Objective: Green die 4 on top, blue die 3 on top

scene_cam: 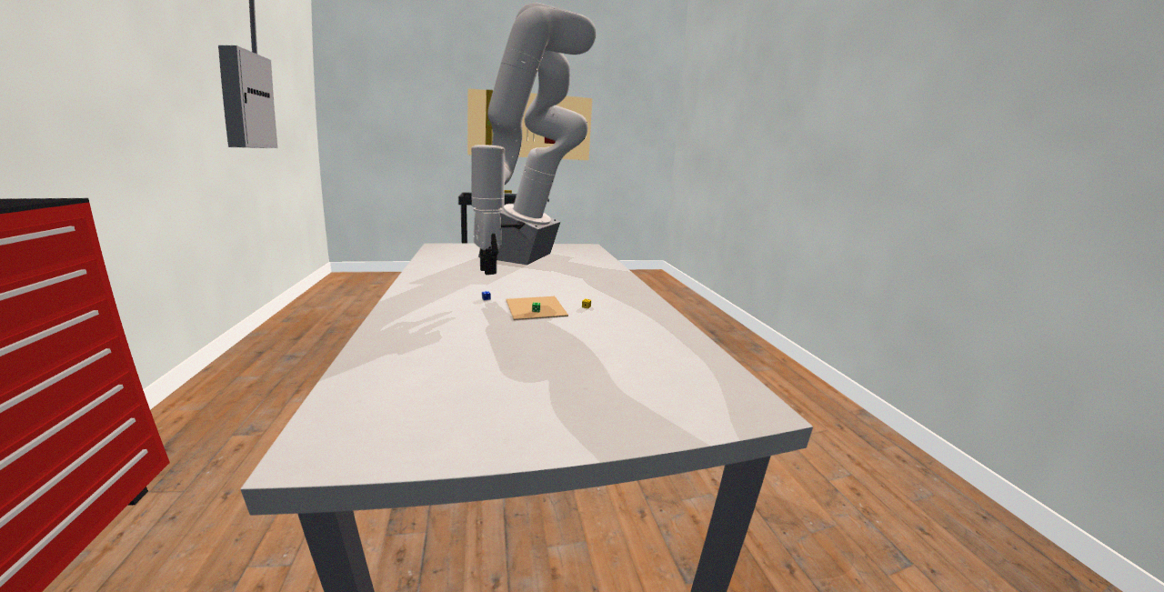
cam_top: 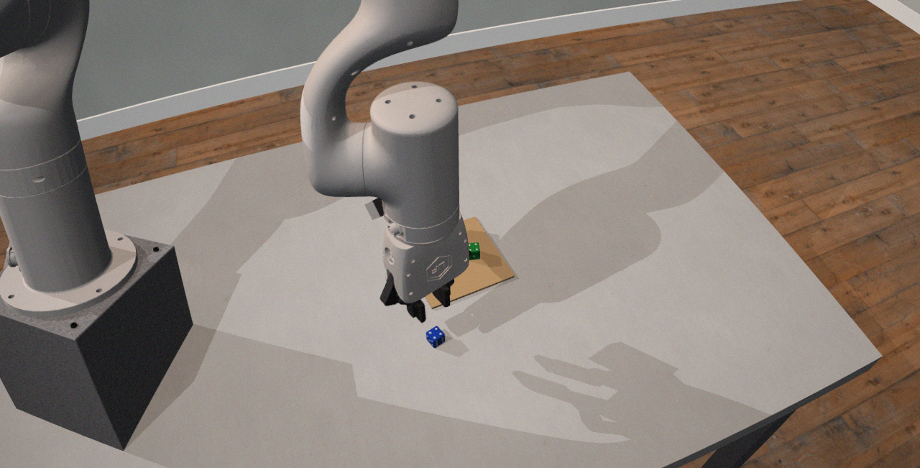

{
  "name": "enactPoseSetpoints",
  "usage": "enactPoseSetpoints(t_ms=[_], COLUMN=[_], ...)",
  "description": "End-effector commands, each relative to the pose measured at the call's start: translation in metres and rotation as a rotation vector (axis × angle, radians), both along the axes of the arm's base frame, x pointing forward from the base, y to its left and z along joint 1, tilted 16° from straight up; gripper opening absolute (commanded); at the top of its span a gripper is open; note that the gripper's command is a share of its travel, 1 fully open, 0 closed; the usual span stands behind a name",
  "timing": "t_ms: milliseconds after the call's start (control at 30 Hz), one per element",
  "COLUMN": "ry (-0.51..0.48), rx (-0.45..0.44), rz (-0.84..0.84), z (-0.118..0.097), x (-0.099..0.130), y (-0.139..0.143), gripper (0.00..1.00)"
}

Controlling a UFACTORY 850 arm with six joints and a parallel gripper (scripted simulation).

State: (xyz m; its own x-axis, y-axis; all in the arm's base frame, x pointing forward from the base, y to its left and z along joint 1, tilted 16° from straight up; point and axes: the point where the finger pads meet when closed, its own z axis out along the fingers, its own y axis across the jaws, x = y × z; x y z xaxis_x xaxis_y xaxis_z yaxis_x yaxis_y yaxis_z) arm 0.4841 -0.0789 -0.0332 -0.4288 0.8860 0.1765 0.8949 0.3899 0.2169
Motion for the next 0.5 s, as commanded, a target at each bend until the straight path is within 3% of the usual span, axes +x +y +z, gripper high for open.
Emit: enactPoseSetpoints(t_ms=[0,467], ry=[-0.001,-0.001], rx=[0.000,0.000], rz=[0.000,0.000], z=[-0.0001,-0.0085], x=[0.0007,0.0020], y=[-0.0002,0.0020], gripper=[0.36,0.36])
